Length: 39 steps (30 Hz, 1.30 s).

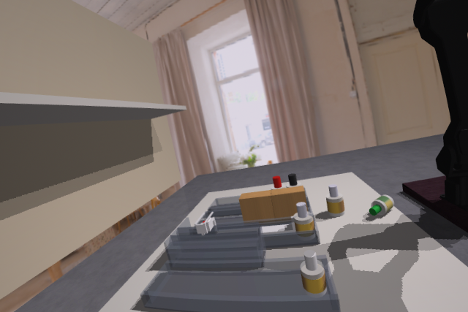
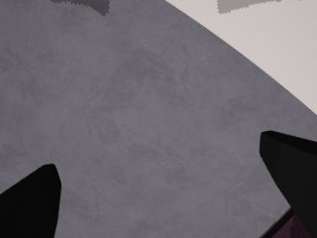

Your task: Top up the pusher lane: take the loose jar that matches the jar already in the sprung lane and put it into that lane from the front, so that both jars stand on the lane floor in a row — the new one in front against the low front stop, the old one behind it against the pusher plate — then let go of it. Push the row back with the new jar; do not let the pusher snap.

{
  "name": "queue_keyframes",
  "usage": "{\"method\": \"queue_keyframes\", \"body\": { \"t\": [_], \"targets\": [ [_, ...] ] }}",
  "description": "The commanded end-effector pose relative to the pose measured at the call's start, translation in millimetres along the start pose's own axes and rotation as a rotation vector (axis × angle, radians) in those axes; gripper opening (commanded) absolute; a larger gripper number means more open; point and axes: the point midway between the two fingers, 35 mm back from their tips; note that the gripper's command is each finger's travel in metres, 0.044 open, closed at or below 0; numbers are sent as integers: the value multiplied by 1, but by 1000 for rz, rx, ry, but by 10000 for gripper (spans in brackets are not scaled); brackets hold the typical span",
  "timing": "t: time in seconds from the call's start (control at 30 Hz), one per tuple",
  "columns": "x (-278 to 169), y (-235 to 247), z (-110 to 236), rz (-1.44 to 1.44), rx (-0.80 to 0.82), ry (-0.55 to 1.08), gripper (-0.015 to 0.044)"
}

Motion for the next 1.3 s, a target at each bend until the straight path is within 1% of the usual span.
{"method": "queue_keyframes", "body": {
  "t": [0.0,0.03,0.13,0.33,0.57,0.83,1.07,1.13,1.27],
  "targets": [
    [1,-2,0,-8,-2,-2,426],
    [5,-7,0,-31,-7,-6,440],
    [25,-39,0,-158,-39,-30,440],
    [55,-95,5,-250,-84,-44,440],
    [72,-177,17,-368,-130,-48,440],
    [61,-272,34,-515,-169,-36,440],
    [20,-348,50,-648,-182,-20,440],
    [9,-360,53,-673,-182,-17,440],
    [8,-362,53,-676,-182,-16,440]
  ]
}}
Point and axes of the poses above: the point midway between the two fingers, 35 mm back from their tips, its own z axis back along the fingers, its own y axis across the jaws, x = y × z, and after that the axes turned 9 degrees about -z, right-handed
